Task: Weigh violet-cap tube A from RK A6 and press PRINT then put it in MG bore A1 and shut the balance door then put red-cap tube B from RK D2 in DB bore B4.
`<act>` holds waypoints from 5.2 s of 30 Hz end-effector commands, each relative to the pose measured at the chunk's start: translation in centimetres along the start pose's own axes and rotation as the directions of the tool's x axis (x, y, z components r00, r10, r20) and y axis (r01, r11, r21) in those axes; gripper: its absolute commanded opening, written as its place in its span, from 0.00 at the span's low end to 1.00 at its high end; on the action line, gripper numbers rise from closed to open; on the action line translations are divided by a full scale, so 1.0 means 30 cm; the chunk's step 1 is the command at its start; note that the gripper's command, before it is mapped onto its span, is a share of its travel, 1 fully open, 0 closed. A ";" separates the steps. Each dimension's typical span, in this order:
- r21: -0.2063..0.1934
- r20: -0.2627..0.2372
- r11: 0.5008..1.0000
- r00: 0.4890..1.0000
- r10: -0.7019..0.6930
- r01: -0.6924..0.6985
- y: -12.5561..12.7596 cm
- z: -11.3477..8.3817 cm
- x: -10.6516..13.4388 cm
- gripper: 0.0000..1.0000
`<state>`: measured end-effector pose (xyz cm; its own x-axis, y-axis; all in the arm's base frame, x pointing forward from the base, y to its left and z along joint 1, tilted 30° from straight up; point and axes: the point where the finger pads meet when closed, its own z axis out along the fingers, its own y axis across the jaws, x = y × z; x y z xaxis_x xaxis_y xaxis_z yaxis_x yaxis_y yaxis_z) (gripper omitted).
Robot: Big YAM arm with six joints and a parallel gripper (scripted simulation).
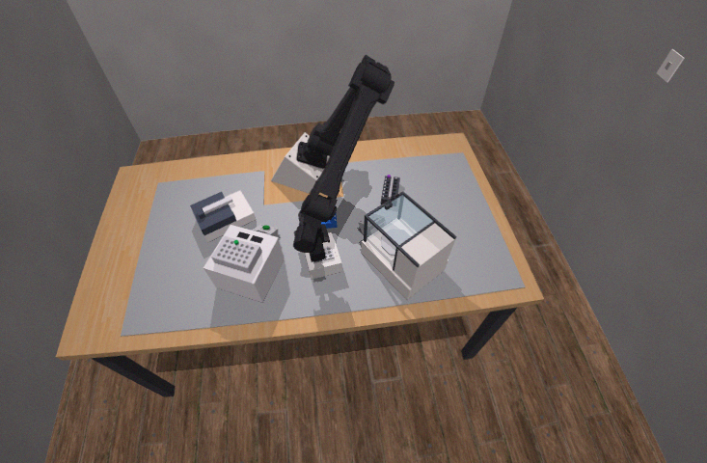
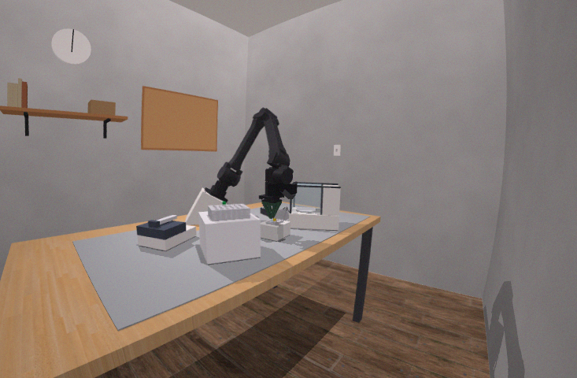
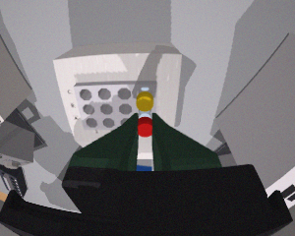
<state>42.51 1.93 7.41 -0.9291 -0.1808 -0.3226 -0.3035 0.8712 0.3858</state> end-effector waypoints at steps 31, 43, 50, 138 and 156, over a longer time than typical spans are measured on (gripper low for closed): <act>-0.002 0.002 1.000 1.000 -0.003 0.003 0.006 0.051 -0.011 0.09; -0.002 0.002 1.000 1.000 -0.004 0.004 0.008 0.051 -0.009 0.09; -0.002 0.002 1.000 1.000 -0.004 0.004 0.009 0.051 -0.008 0.09; 0.022 0.051 1.000 0.998 -0.022 0.021 -0.013 -0.078 -0.069 0.36; 0.023 0.051 0.999 0.998 -0.024 0.023 -0.021 -0.136 -0.079 0.36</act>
<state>42.81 0.85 8.82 -0.9275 -0.1736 -0.3310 -0.2998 0.8744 0.3815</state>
